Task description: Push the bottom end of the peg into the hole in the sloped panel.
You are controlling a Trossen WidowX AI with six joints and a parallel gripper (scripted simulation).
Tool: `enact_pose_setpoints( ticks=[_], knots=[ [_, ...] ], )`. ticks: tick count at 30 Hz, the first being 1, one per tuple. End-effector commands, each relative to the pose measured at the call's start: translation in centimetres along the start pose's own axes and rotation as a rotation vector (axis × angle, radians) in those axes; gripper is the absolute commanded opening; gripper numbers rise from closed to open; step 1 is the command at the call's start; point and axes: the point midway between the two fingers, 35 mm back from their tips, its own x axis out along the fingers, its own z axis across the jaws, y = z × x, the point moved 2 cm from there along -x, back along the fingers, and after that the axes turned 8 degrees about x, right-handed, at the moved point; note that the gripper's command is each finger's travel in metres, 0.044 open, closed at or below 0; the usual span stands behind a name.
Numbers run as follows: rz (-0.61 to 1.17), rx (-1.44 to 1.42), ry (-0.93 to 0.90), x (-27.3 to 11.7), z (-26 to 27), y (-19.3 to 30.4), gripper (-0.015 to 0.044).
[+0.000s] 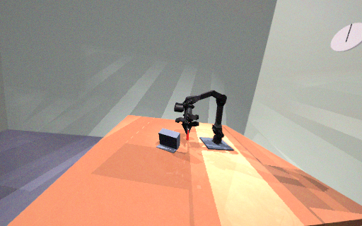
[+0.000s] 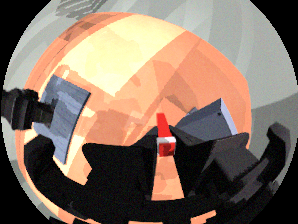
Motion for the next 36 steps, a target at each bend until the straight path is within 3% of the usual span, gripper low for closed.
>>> enact_pose_setpoints(
  ticks=[1, 36],
  knots=[
    [-0.026, 0.046, 0.012, 0.1, 0.1, 0.4, 0.0000],
    [-0.192, 0.325, 0.158, -1.1, -0.2, 3.7, 0.0000]
  ],
)
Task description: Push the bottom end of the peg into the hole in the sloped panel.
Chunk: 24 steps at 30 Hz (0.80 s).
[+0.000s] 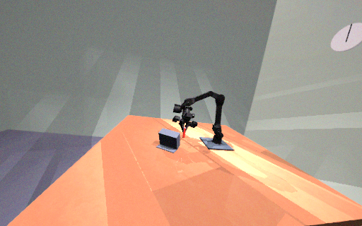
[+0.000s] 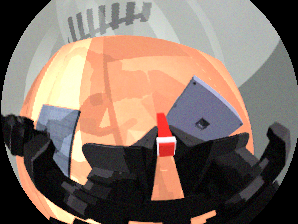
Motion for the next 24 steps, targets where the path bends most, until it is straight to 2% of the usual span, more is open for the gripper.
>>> enact_pose_setpoints(
  ticks=[1, 24],
  knots=[
    [-0.027, 0.045, 0.013, 0.0, 0.0, 0.5, 0.0000],
    [-0.145, 0.215, 0.109, -1.6, -0.7, 2.4, 0.0000]
  ],
)
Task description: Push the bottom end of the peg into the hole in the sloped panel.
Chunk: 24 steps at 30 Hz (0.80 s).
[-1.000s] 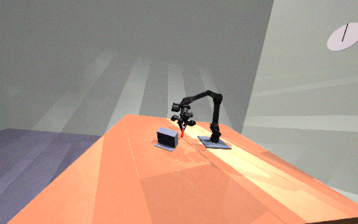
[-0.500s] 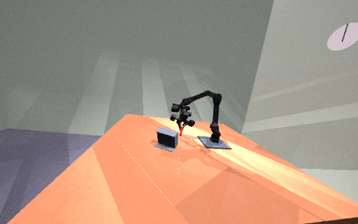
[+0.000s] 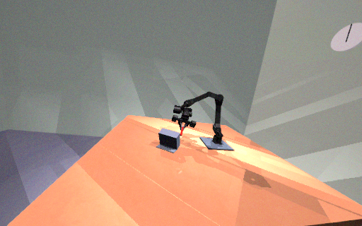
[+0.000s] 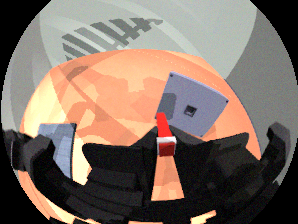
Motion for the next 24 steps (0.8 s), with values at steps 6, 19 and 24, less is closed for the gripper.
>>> enact_pose_setpoints(
  ticks=[6, 19, 24],
  knots=[
    [-0.055, 0.079, 0.034, -0.6, -0.3, 0.8, 0.0000],
    [-0.126, 0.168, 0.087, -1.7, -0.8, 1.7, 0.0000],
    [-0.155, 0.202, 0.108, -2.1, -1.0, 2.1, 0.0000]
  ],
)
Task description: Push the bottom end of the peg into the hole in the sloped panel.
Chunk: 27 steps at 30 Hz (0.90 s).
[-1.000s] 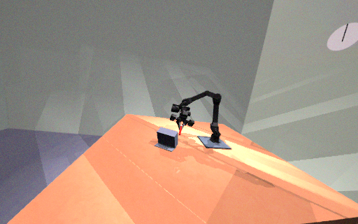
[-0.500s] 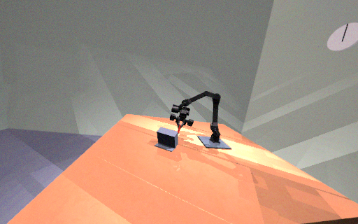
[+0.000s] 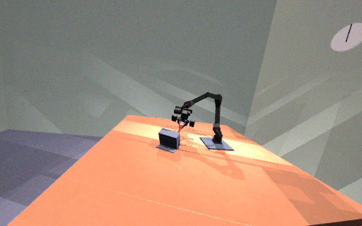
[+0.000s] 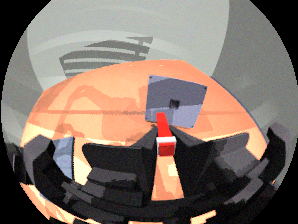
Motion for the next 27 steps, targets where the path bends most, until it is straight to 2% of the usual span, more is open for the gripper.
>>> enact_pose_setpoints(
  ticks=[1, 12, 27],
  knots=[
    [-0.029, 0.042, 0.013, -0.3, -0.1, 0.4, 0.0000],
    [-0.093, 0.113, 0.057, -1.4, -0.7, 1.0, 0.0000],
    [-0.105, 0.131, 0.073, -0.4, -1.1, 1.0, 0.0000]
  ],
)
